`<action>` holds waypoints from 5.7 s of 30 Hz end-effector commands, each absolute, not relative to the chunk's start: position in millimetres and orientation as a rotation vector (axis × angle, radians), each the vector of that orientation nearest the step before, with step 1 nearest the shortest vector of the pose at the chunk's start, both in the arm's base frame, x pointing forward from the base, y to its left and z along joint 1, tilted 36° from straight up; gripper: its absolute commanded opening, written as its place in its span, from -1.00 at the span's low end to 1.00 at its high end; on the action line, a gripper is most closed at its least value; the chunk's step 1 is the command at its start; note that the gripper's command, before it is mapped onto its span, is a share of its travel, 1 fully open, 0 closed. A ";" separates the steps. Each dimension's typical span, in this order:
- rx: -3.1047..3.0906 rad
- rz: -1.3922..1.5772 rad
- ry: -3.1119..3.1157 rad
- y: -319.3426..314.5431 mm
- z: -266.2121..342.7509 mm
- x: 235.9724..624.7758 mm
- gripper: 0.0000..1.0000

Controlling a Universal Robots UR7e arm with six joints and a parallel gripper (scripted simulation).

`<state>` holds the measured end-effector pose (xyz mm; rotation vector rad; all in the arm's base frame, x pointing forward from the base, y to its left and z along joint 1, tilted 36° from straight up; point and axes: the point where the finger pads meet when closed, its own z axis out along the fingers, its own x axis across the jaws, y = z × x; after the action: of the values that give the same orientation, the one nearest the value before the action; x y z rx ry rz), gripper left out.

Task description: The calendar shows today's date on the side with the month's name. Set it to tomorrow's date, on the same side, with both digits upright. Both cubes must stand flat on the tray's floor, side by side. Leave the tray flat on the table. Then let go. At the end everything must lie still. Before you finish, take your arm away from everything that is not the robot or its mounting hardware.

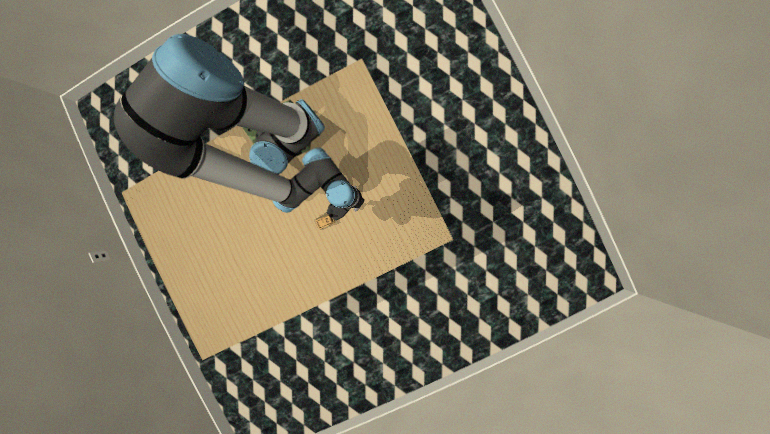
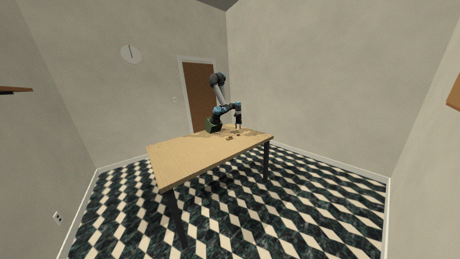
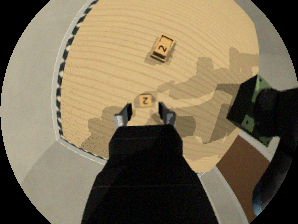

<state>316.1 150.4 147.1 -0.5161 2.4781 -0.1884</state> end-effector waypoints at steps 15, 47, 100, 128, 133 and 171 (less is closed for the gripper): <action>-0.516 -0.188 2.477 150.5 147.5 316.2 1.00; -0.190 -0.084 2.516 144.7 144.2 313.1 1.00; 1.676 0.516 2.001 141.7 129.6 300.8 1.00; 2.442 0.770 1.248 148.7 133.2 309.5 1.00; 2.519 0.796 1.135 149.1 134.3 311.3 1.00; 2.798 0.893 0.598 149.0 139.9 320.8 1.00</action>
<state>320.6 148.9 139.6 2.7974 0.6006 0.8913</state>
